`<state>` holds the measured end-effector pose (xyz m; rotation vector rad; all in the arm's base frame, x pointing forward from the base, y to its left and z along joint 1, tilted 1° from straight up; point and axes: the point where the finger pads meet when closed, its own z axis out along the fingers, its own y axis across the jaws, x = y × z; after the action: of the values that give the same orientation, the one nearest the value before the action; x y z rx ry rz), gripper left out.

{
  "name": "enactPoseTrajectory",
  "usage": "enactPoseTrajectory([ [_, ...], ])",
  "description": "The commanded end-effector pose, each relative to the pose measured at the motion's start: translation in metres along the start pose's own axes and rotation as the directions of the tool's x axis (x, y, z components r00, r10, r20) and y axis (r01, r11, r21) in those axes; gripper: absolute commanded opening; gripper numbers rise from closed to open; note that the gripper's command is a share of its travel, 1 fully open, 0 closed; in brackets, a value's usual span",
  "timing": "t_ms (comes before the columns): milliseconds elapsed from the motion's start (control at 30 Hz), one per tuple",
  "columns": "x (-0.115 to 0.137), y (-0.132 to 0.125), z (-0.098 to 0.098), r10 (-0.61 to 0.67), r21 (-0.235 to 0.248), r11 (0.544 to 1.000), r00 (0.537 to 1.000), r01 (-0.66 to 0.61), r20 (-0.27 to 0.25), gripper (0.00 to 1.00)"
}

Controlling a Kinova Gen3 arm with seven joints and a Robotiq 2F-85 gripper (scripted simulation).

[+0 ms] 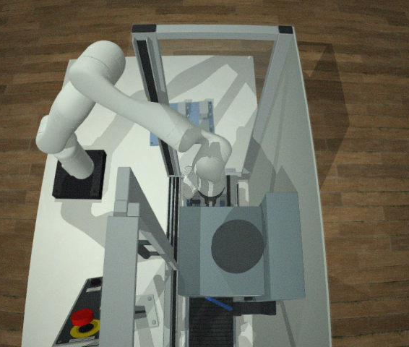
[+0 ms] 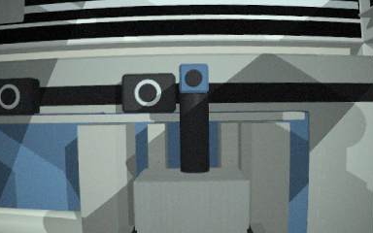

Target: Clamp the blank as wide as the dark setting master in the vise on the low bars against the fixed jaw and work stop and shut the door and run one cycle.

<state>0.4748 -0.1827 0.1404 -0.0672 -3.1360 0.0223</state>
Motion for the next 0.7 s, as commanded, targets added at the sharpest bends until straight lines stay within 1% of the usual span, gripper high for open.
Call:
enactPoseTrajectory([
  [0,-0.0002,0.0000,-0.0009,0.000,0.000,1.000,1.000,0.000,0.002,0.10],
  [267,-0.0002,0.0000,-0.0009,0.000,0.000,1.000,1.000,0.000,0.002,0.10],
  [300,-0.0002,0.0000,-0.0009,0.000,0.000,1.000,1.000,0.000,0.002,1.00],
  [667,-0.0002,0.0000,-0.0009,0.000,0.000,1.000,1.000,0.000,0.002,1.00],
])
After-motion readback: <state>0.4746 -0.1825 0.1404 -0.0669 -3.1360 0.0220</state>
